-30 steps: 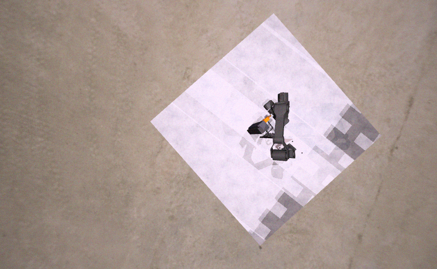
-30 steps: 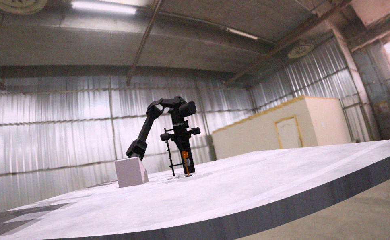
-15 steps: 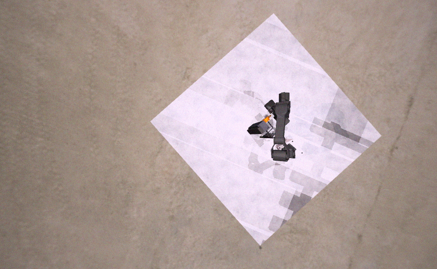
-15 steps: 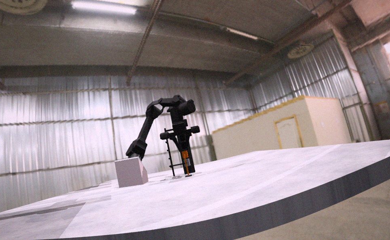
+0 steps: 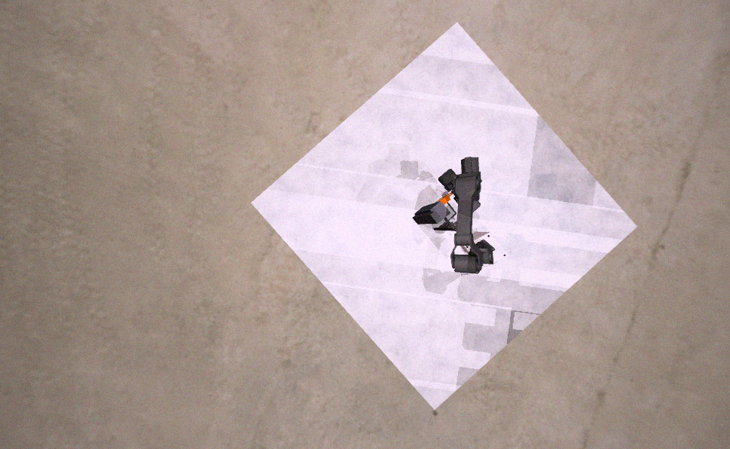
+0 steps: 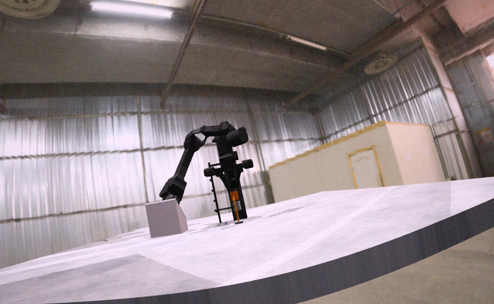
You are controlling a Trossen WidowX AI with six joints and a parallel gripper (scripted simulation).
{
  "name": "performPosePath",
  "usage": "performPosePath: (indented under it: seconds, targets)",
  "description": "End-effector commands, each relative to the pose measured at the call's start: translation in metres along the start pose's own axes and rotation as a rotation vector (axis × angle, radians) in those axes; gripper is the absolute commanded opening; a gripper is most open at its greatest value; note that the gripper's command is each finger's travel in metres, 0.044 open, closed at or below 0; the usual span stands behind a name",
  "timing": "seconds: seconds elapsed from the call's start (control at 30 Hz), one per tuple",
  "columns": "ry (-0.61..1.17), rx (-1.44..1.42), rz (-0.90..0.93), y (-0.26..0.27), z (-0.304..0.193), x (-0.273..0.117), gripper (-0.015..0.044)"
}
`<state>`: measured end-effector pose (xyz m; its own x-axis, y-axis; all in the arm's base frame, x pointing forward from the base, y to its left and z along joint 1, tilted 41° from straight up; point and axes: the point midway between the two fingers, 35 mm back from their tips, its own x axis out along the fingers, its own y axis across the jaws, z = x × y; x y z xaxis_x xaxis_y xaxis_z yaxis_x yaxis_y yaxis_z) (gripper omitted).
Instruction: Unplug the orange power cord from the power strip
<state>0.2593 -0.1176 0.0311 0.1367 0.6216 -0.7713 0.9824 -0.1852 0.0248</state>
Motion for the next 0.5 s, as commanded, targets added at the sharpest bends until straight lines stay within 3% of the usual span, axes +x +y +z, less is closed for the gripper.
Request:
performPosePath:
  seconds: [0.0, 0.47]
  targets:
    - [0.006, 0.006, -0.002, -0.001, -0.009, 0.001, 0.0160]
    - [0.008, 0.006, -0.002, -0.002, -0.027, 0.001, 0.0160]
